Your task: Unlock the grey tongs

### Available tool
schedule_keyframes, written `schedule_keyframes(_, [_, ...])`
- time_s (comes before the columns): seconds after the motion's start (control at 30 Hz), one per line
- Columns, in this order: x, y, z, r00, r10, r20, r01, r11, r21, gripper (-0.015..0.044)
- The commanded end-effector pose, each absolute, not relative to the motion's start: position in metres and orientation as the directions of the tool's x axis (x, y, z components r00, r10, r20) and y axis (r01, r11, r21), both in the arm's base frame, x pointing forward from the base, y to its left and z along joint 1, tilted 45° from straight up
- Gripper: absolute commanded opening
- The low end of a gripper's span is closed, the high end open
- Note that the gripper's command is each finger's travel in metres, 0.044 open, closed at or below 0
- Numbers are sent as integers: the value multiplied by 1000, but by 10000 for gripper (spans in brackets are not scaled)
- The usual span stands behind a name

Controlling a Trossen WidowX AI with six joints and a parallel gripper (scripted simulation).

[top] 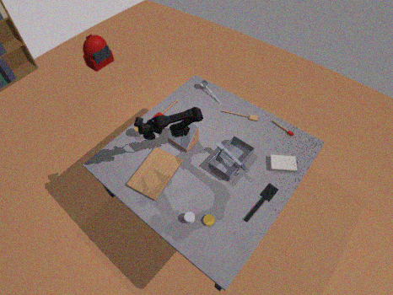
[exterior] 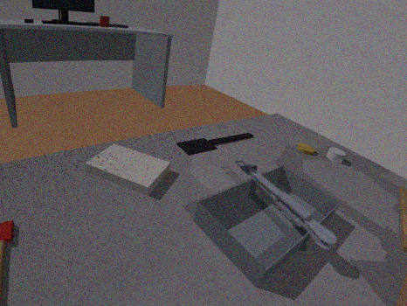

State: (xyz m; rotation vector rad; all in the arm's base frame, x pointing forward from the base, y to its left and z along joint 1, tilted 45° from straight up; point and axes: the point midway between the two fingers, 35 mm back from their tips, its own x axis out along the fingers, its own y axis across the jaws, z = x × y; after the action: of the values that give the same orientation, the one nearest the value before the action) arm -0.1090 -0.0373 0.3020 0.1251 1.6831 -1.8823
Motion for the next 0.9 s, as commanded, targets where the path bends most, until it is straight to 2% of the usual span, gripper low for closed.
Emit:
schedule_keyframes(0.0, [-109,-38,302,-812,-370,-451,490,-12,-872,374])
schedule_keyframes(0.13, [-110,-49,302,-788,-407,-462,508,-7,-861,269])
schedule_keyframes(0.17, [-111,-54,302,-778,-422,-467,516,-5,-856,260])
schedule_keyframes(0.5, [-98,-133,301,-583,-610,-536,630,78,-773,260])
schedule_keyframes(0.87, [-22,-224,282,-279,-723,-633,720,279,-636,260])
